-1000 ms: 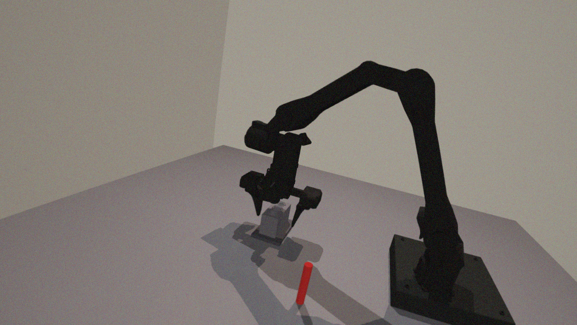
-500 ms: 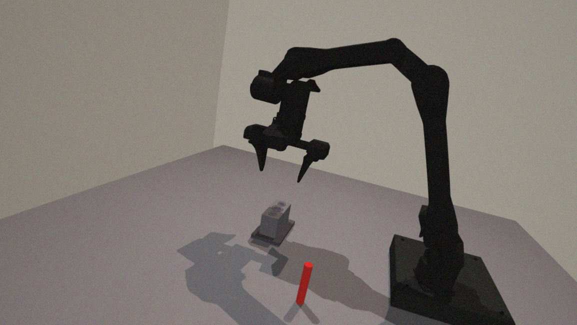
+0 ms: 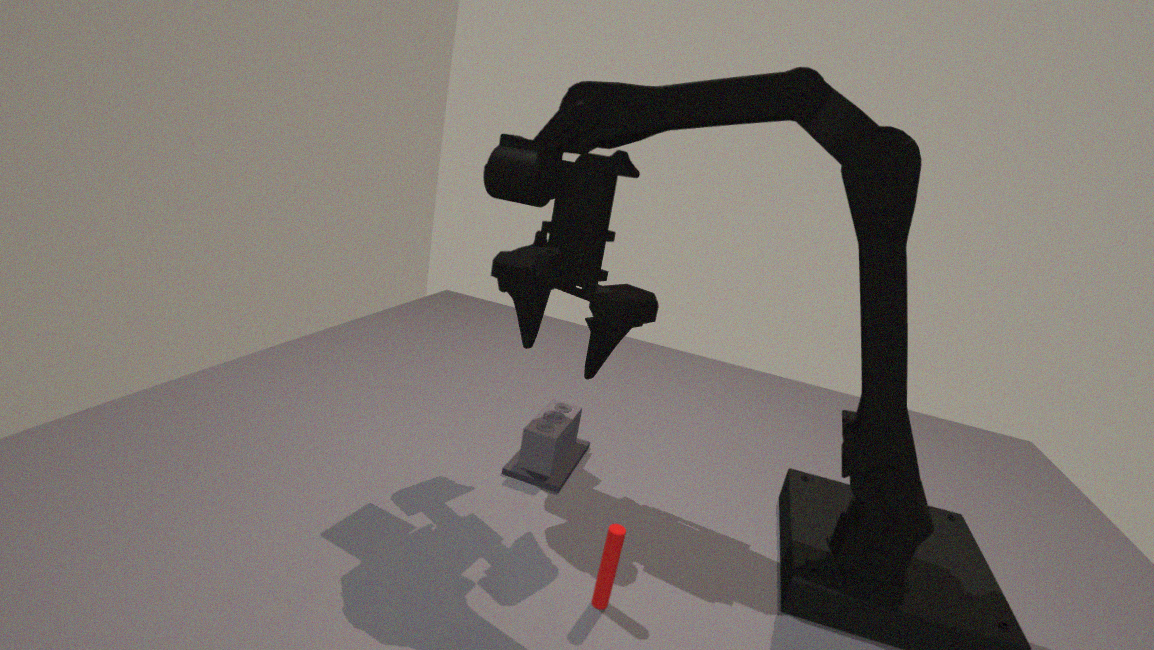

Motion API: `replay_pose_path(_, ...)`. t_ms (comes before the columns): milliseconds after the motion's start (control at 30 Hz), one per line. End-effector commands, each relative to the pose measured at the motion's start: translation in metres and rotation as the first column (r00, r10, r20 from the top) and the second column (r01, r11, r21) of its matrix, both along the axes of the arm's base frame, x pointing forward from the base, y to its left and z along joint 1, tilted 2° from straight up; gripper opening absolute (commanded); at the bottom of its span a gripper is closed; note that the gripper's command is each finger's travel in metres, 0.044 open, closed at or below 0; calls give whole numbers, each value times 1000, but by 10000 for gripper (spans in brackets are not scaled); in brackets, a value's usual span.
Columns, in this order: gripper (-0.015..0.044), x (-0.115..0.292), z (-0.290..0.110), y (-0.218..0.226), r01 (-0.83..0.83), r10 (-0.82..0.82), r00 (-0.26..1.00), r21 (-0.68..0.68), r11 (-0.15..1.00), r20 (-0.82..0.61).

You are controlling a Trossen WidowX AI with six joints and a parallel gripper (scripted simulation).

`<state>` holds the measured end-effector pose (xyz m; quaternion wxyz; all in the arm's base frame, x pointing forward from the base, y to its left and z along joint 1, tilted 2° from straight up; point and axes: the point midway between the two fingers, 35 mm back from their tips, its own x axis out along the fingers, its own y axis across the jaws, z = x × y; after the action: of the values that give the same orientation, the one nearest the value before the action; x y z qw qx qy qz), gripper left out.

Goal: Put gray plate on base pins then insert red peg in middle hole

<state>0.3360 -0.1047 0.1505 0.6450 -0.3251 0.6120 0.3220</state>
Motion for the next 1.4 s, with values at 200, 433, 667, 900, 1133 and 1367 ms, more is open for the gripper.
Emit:
replay_pose_path(200, 440, -22, 3, 89, 781, -781, 624, 28, 623, -34)
replay_pose_path(433, 440, -34, 2, 115, 921, -920, 390, 29, 389, -49)
replay_pose_path(667, 440, -49, 1, 138, 992, -990, 125, 26, 123, -64)
replay_pose_path(900, 440, -64, -1, 158, 988, -985, -154, 17, -155, -77)
replay_pose_path(1133, 440, -79, -2, 173, 901, -898, -432, 4, -434, -86)
replay_pose_path(1367, 440, -89, -4, 173, 807, -804, -588, -5, -590, -89)
